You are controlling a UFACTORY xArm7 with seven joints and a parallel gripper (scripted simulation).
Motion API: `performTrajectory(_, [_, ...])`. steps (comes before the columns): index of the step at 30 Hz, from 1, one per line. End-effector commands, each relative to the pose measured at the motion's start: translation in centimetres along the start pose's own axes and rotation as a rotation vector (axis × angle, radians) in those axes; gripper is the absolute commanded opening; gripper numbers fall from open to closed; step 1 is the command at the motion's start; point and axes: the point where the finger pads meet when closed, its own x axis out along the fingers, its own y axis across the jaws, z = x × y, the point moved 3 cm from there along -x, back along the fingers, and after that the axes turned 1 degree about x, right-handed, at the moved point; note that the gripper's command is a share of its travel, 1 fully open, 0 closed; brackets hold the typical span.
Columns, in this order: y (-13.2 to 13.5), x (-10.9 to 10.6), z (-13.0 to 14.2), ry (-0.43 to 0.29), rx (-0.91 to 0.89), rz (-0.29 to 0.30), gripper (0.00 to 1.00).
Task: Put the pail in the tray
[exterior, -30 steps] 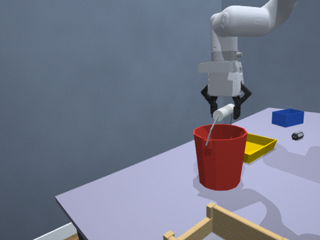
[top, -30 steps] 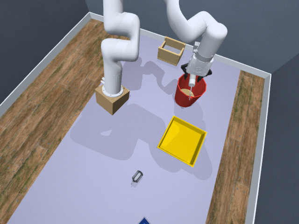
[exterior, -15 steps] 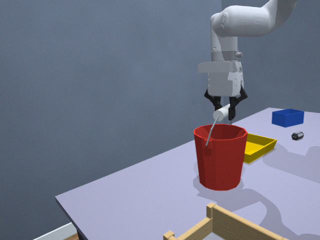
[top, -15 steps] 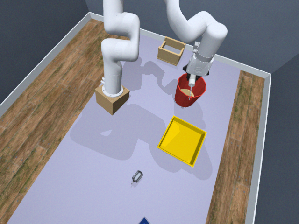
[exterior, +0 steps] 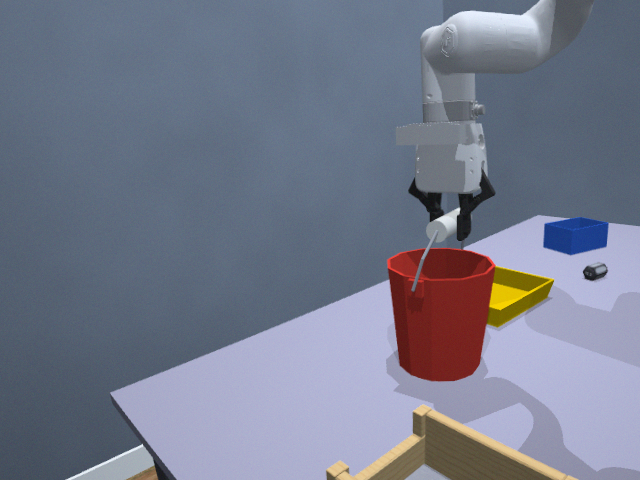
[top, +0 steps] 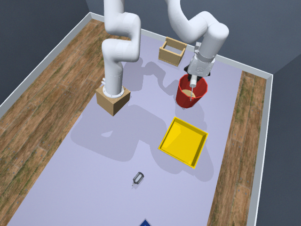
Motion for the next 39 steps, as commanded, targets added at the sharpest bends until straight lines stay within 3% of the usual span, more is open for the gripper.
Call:
performTrajectory(1, [0.1, -0.1, 0.0, 0.000, 0.000, 0.003, 0.00])
performTrajectory(19, [0.1, -0.5, 0.0, 0.000, 0.000, 0.003, 0.00])
performTrajectory(39, [0.1, -2.7, 0.0, 0.000, 0.000, 0.003, 0.00])
